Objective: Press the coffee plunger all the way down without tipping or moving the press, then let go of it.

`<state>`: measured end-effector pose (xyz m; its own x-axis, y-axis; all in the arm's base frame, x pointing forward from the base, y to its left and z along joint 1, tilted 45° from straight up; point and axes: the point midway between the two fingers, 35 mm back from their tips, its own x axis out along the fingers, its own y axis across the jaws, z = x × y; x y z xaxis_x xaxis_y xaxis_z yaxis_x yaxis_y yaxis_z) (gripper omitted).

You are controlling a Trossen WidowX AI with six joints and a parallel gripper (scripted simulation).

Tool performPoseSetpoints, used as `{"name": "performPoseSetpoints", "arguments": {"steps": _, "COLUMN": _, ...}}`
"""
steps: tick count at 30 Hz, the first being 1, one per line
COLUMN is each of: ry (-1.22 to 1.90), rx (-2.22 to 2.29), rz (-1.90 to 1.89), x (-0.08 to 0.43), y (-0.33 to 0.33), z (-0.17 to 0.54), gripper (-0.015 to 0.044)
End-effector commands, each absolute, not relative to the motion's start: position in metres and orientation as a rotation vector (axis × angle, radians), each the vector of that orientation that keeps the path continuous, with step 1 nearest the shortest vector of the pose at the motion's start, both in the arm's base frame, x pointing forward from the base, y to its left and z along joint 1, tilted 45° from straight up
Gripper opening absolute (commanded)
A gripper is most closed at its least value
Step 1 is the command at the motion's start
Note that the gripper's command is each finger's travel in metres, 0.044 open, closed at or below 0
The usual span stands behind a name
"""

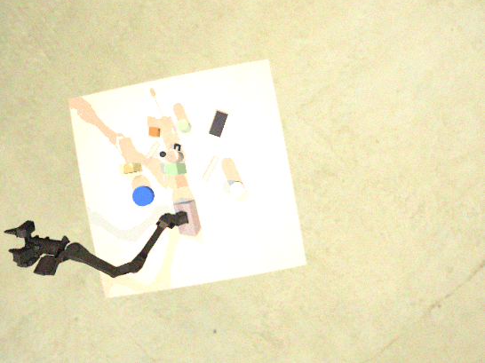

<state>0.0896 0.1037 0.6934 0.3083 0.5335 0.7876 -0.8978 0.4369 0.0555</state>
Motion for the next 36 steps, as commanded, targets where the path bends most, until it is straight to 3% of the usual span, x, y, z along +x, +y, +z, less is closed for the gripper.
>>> {"name": "performPoseSetpoints", "arguments": {"steps": 1, "ry": -0.667, "rx": 0.47, "rz": 0.931, "x": 0.139, "y": 0.118, "z": 0.667, "gripper": 0.044}}
{"name": "performPoseSetpoints", "arguments": {"steps": 9, "ry": -0.405, "rx": 0.295, "rz": 0.731, "x": 0.249, "y": 0.113, "z": 0.591, "gripper": 0.044}}
{"name": "performPoseSetpoints", "arguments": {"steps": 20, "ry": -0.031, "rx": 0.239, "rz": 0.492, "x": 0.352, "y": 0.037, "z": 0.465, "gripper": 0.044}}
{"name": "performPoseSetpoints", "arguments": {"steps": 28, "ry": 0.259, "rx": 0.301, "rz": 0.38, "x": 0.381, "y": -0.043, "z": 0.351, "gripper": 0.044}}
{"name": "performPoseSetpoints", "arguments": {"steps": 36, "ry": 0.481, "rx": 0.513, "rz": 0.306, "x": 0.354, "y": -0.125, "z": 0.24, "gripper": 0.044}}
